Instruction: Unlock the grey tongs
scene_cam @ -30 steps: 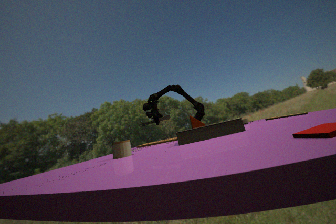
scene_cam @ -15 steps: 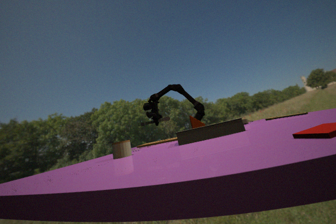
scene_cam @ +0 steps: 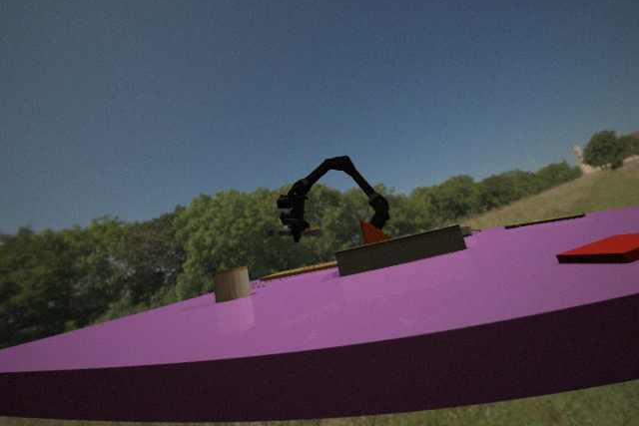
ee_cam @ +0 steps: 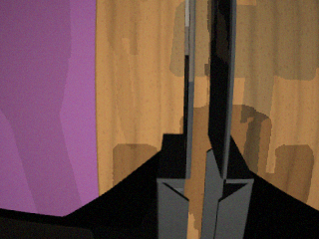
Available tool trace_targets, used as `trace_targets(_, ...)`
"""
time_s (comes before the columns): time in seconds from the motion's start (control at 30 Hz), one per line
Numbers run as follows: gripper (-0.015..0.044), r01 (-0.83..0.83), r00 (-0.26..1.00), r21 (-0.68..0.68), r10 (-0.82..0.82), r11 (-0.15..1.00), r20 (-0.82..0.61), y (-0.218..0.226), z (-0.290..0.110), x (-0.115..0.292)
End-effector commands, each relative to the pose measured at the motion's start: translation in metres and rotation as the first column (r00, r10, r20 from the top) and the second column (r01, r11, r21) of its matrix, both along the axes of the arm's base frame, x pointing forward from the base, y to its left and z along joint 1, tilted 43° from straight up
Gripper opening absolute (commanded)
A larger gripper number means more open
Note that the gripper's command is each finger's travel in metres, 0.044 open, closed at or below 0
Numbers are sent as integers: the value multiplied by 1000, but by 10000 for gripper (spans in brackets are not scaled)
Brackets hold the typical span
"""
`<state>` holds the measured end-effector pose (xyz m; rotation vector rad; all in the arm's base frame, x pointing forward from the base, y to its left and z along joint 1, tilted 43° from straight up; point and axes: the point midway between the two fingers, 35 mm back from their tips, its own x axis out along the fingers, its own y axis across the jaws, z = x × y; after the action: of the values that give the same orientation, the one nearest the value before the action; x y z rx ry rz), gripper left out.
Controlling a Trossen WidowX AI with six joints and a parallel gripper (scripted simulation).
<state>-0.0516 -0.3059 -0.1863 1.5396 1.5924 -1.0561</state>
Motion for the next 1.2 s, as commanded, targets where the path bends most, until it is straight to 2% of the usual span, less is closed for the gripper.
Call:
trace_targets(0.0, -150, -5, 1000, -64, 6, 998, 4, -3, 1, 0)
trace_targets(0.57, -150, -27, 1000, -287, 27, 958, -2, 3, -1, 0)
trace_targets(1.17, -150, -57, 998, -505, 52, 861, -25, 14, 12, 1)
